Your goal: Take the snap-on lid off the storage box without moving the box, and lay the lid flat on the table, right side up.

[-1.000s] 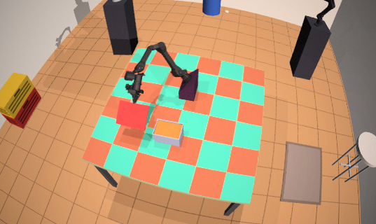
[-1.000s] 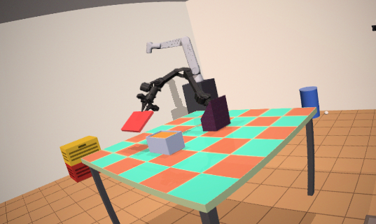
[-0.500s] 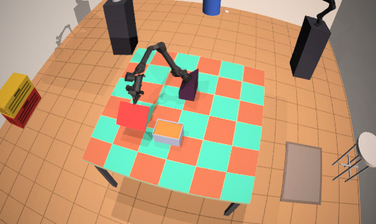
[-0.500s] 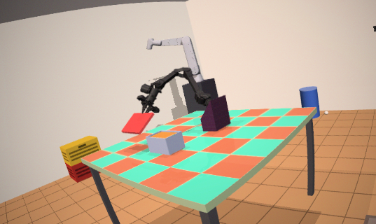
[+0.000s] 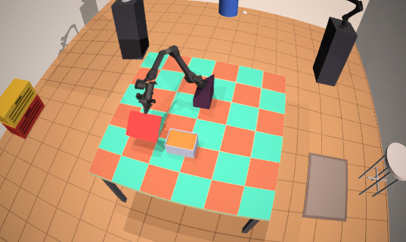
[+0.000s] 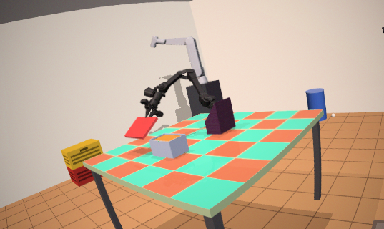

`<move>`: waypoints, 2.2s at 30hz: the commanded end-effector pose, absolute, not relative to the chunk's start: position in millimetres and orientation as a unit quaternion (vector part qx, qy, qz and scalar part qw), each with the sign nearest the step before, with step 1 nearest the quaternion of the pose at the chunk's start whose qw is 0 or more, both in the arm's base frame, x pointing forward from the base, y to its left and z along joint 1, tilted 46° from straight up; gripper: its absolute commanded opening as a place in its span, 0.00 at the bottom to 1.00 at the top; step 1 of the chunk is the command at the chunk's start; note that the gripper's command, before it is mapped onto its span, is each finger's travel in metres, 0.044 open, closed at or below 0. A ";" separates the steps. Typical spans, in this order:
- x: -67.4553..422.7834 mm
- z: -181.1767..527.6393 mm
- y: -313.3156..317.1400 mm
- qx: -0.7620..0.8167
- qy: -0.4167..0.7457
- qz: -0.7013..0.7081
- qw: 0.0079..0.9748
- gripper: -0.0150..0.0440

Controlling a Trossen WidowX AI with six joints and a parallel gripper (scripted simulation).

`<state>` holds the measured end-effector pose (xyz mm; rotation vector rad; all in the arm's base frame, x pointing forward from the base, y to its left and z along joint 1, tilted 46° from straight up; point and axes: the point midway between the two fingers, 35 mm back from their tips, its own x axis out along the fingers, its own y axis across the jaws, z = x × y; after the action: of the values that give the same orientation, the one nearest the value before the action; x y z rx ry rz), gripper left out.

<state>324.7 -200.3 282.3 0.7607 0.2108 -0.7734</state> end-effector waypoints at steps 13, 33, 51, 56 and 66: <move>325.2 274.1 -208.2 0.360 0.100 -0.362 0.854 0.25; 324.1 263.1 -219.6 0.360 0.100 -0.362 0.854 0.25; 323.1 253.3 -229.9 0.359 0.100 -0.362 0.854 0.25; 322.8 250.5 -232.7 0.359 0.100 -0.362 0.855 0.25; 322.2 245.0 -238.4 0.359 0.100 -0.362 0.855 0.25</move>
<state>321.0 -237.8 245.8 0.7583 0.2107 -0.7742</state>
